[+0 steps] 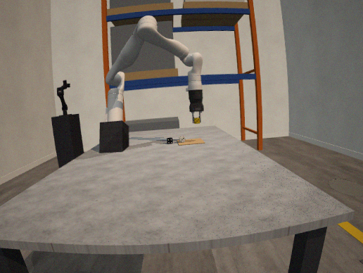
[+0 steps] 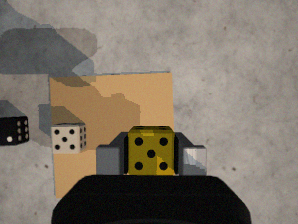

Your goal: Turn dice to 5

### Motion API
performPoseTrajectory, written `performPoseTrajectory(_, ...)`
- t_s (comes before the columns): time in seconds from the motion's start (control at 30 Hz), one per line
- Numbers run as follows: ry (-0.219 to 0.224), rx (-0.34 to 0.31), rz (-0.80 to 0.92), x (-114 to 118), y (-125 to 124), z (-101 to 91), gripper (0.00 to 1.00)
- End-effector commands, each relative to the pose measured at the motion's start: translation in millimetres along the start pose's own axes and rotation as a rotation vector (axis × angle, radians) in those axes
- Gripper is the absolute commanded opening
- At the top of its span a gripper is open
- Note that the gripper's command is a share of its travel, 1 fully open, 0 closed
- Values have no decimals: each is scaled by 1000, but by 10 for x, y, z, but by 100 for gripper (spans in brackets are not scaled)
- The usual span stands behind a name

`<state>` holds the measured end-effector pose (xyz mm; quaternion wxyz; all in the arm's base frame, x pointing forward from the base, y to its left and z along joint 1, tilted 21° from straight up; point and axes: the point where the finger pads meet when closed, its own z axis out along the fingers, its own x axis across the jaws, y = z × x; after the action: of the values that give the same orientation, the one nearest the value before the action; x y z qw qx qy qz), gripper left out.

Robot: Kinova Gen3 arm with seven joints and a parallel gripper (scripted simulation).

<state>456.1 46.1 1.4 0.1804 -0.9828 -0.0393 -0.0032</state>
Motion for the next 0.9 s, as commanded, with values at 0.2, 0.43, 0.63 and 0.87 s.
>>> performPoseTrajectory(0.2,0,-3,-5,5,25,217,57)
performPoseTrajectory(0.43,0,-3,-5,12,28,550,57)
performPoseTrajectory(0.63,0,-3,-5,16,30,729,57)
performPoseTrajectory(0.87,0,-3,-5,20,32,911,57)
